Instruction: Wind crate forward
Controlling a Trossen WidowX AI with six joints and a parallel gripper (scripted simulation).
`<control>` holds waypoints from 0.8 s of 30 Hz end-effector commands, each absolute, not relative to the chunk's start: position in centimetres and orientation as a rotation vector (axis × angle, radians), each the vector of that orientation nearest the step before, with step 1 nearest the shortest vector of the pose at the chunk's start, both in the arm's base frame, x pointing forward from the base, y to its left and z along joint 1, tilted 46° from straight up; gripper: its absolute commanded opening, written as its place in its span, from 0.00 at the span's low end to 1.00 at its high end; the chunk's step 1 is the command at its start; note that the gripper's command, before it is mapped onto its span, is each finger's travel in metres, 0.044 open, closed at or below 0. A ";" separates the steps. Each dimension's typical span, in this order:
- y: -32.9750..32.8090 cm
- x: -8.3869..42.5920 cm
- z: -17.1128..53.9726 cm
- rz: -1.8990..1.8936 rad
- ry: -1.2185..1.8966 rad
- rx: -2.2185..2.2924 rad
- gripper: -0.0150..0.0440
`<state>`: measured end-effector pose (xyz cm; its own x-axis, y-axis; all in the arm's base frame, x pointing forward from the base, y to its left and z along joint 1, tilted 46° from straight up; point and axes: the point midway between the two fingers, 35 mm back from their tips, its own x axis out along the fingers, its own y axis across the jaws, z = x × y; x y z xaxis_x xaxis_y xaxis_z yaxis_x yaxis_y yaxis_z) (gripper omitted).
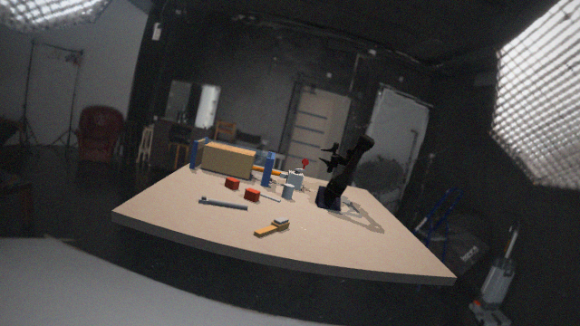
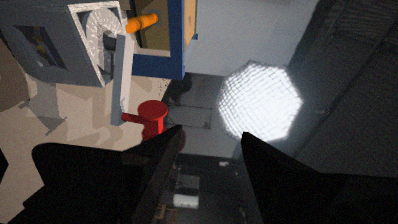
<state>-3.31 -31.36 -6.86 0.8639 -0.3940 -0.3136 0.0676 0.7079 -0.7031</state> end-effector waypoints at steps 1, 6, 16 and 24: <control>-31.5 -3.1 -7.1 -0.253 0.465 -0.679 0.75; -32.5 -1.3 -8.8 -0.171 0.463 -0.163 0.97; -33.5 2.5 -11.3 -0.110 0.684 0.859 1.00; -33.6 5.1 -12.3 -0.246 0.988 1.476 1.00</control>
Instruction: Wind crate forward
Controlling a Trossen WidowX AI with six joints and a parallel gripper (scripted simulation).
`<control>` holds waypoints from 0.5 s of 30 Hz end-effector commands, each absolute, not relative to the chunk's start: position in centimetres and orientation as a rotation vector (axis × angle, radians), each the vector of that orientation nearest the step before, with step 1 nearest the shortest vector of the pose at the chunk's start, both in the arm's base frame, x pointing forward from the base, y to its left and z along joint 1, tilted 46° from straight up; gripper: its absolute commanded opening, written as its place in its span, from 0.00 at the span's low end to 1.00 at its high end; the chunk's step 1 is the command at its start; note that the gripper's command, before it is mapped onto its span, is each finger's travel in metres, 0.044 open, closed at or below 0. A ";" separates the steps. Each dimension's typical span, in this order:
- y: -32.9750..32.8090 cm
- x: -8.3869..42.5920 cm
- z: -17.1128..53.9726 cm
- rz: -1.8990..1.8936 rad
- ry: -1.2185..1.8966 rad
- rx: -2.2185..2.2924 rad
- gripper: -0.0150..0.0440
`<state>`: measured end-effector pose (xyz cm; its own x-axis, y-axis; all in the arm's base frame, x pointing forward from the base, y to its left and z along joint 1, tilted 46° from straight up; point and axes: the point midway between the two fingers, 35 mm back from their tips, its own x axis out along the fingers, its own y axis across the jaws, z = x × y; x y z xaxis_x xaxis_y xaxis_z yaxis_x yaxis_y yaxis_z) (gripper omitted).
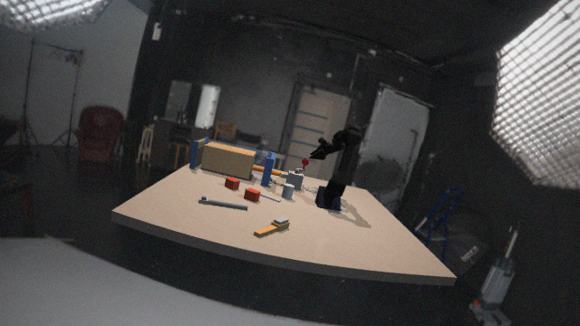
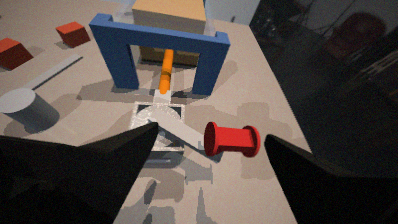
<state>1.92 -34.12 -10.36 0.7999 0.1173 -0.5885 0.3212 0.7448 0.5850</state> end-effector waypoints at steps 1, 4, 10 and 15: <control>-33.6 5.3 -12.4 -0.271 1.018 1.527 1.00; -33.5 5.9 -12.5 -0.358 1.109 1.675 1.00; -33.4 7.1 -12.5 -0.595 1.299 1.928 1.00; -33.3 8.0 -12.4 -0.861 1.425 2.093 1.00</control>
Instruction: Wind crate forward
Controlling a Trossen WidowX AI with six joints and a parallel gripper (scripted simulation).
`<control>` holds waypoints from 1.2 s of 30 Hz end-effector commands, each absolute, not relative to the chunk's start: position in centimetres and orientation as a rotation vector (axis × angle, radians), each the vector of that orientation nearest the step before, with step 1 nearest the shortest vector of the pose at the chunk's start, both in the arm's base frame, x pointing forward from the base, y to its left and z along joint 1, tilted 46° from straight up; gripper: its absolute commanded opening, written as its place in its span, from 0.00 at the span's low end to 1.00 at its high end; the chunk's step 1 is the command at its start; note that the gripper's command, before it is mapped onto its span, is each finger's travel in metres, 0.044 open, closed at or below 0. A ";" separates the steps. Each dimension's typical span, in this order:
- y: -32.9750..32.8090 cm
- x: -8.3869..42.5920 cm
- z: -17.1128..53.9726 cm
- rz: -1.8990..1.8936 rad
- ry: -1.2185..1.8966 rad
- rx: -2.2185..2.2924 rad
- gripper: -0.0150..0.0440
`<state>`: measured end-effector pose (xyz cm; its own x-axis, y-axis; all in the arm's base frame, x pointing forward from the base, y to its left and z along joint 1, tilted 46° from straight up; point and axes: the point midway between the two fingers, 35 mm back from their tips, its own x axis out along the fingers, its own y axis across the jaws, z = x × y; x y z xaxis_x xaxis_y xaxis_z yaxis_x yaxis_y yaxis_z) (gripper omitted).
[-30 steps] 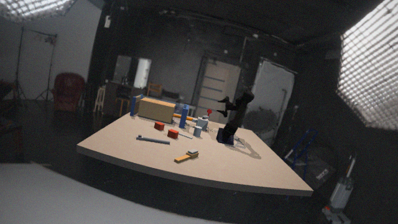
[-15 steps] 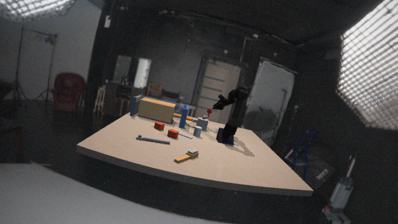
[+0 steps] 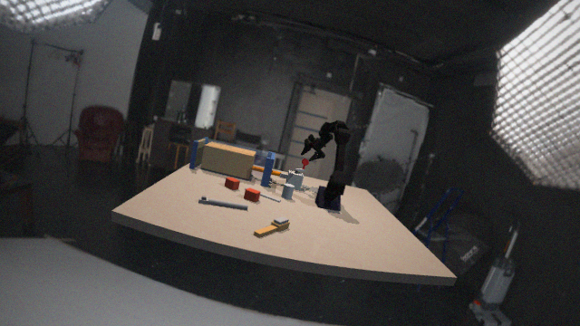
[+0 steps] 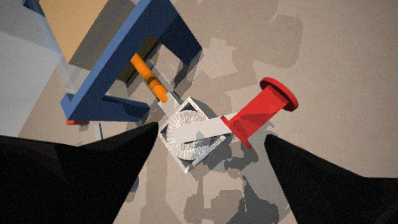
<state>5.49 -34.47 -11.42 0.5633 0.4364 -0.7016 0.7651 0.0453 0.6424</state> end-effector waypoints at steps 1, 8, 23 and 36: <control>-33.3 8.2 -12.3 -0.924 1.457 2.113 1.00; -33.1 9.2 -12.0 -1.375 1.528 2.247 1.00; -33.1 9.2 -12.0 -1.387 1.529 2.248 1.00; -30.7 9.6 -14.6 -1.382 1.530 2.246 1.00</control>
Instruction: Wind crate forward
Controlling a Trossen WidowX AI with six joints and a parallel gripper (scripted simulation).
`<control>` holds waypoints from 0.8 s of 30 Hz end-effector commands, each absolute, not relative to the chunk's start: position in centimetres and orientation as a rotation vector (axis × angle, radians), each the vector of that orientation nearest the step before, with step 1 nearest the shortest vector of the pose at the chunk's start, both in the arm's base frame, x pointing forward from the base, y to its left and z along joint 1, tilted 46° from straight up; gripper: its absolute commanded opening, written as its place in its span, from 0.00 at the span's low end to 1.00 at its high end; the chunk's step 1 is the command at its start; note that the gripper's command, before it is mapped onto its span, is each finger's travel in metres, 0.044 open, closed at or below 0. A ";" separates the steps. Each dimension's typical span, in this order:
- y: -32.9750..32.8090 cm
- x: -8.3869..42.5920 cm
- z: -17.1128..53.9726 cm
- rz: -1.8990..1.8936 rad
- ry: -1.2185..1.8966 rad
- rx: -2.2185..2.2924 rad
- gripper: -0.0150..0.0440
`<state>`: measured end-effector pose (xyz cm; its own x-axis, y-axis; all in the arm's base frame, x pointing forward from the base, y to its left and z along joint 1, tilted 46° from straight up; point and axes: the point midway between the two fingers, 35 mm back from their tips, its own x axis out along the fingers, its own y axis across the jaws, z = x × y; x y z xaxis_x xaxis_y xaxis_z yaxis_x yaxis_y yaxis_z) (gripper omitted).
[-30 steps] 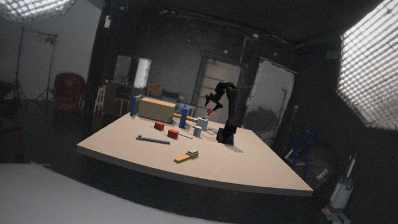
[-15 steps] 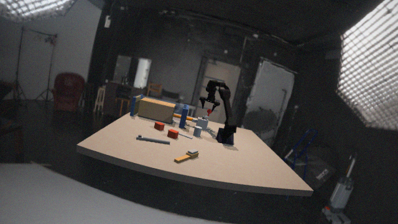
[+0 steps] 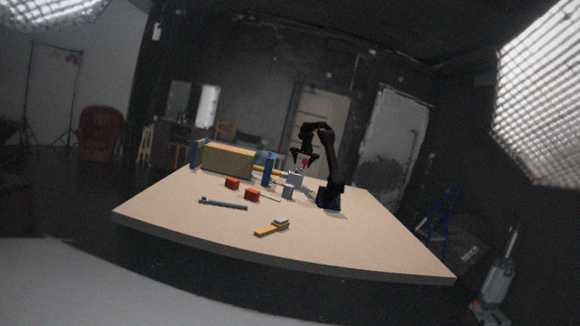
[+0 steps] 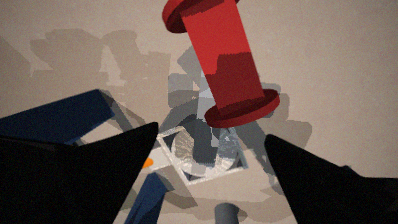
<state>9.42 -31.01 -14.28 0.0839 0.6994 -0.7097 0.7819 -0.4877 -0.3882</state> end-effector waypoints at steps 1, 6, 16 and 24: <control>-30.7 9.6 -14.6 -1.382 1.530 2.246 1.00; -29.8 9.7 -15.6 -1.381 1.531 2.246 1.00; -29.0 9.8 -16.4 -1.381 1.531 2.246 1.00; -28.3 10.0 -17.1 -1.368 1.535 2.239 1.00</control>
<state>9.87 -28.66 -16.81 0.0856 0.6922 -0.7166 0.7847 -0.4901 -0.3797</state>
